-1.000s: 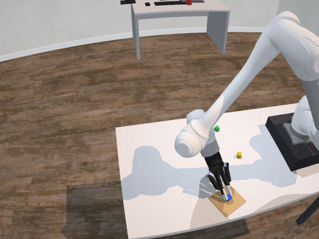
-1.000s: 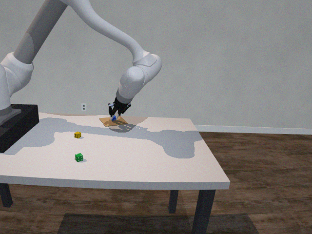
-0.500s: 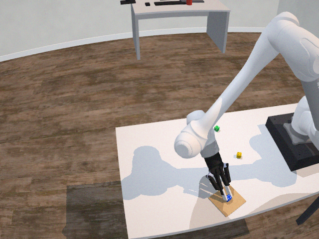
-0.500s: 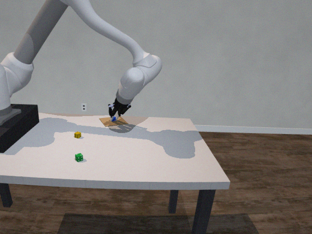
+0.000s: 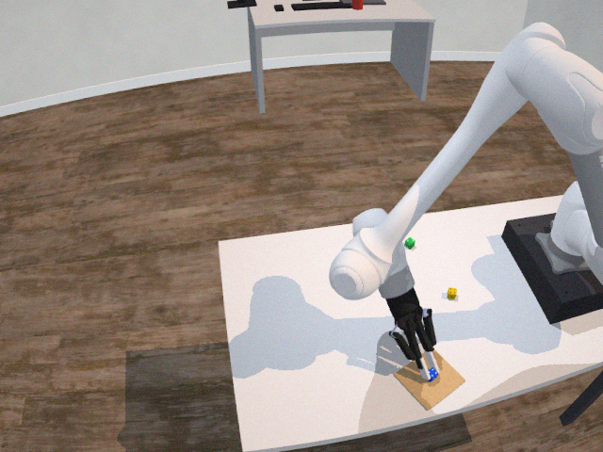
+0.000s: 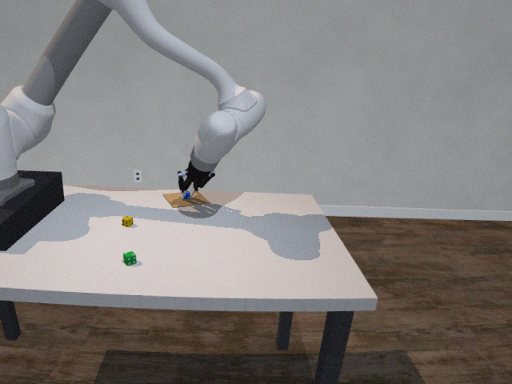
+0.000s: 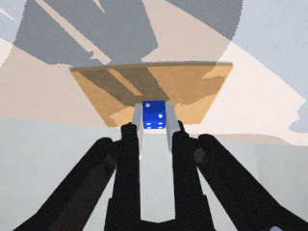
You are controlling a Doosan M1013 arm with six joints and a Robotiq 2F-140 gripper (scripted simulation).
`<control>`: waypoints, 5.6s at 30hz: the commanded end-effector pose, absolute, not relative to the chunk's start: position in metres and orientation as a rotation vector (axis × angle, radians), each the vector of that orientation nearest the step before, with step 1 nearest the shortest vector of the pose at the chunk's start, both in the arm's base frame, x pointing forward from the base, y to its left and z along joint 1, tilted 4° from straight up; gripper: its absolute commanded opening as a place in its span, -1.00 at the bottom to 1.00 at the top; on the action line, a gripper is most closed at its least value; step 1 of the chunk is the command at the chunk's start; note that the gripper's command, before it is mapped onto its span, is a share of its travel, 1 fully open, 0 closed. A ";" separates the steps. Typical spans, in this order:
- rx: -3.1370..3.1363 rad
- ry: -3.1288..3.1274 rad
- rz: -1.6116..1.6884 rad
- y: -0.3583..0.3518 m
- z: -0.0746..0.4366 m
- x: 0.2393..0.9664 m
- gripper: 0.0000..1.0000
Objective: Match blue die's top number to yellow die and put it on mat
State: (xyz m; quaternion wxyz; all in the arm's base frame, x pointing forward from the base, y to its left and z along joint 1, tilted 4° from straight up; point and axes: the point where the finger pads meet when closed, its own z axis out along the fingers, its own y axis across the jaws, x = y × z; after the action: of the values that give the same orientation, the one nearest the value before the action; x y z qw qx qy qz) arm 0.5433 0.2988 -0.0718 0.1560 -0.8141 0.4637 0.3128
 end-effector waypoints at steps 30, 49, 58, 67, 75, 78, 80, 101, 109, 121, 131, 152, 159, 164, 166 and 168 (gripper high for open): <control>-2.324 1.330 0.895 0.299 -0.073 0.544 -0.57; -2.324 1.330 0.895 0.299 -0.073 0.544 -0.40; -2.324 1.330 0.895 0.299 -0.073 0.544 -0.14; -2.324 1.330 0.895 0.299 -0.073 0.544 -0.14; -2.324 1.330 0.895 0.299 -0.073 0.544 -0.14; -2.324 1.330 0.895 0.299 -0.071 0.544 -0.14; -2.324 1.330 0.895 0.299 -0.068 0.544 -0.14; -2.324 1.330 0.895 0.303 -0.010 0.543 -0.14; -2.324 1.330 0.895 0.304 -0.003 0.543 -0.14; -2.444 1.394 0.737 0.305 -0.004 0.540 -0.14; -2.513 1.429 0.600 0.310 0.001 0.540 -0.14; -2.722 1.539 0.182 0.316 0.002 0.532 -0.14; -2.786 1.570 -0.033 0.319 0.004 0.533 -0.14; -2.792 1.572 -0.070 0.323 0.005 0.532 1.00; -2.792 1.572 -0.070 0.323 0.005 0.532 1.00; -2.792 1.572 -0.070 0.323 0.005 0.532 1.00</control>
State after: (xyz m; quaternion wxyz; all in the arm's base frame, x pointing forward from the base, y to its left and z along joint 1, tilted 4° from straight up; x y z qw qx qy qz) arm 0.5322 0.3229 0.0044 -0.0273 -0.8711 0.4902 -0.0136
